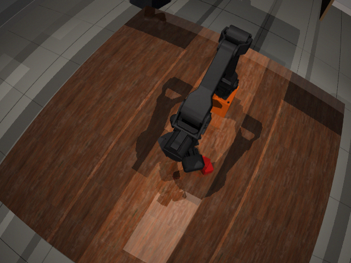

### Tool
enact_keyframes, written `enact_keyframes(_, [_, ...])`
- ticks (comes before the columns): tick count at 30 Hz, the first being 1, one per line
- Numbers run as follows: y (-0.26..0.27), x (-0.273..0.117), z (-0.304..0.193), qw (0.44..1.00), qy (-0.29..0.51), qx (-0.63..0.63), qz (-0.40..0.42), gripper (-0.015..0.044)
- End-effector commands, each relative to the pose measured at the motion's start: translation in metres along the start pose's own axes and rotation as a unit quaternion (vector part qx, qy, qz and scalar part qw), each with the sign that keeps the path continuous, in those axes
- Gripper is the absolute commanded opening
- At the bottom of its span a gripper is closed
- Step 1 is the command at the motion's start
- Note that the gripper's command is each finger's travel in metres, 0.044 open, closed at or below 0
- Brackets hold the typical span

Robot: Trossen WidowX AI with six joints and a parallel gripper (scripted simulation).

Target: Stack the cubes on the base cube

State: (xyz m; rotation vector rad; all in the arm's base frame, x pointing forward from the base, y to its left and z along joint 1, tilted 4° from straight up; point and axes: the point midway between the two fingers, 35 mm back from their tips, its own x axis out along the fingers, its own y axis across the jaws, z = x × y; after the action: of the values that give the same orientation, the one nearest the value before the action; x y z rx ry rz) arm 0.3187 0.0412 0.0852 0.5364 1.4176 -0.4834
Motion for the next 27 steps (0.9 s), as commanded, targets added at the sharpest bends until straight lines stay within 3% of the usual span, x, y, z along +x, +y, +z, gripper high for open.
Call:
enact_keyframes(1, [0.006,0.002,-0.009,0.999,0.000,0.032,-0.002,0.0105])
enact_keyframes(27, [0.046,0.006,-0.081,0.967,0.002,0.256,0.000,0.0105])
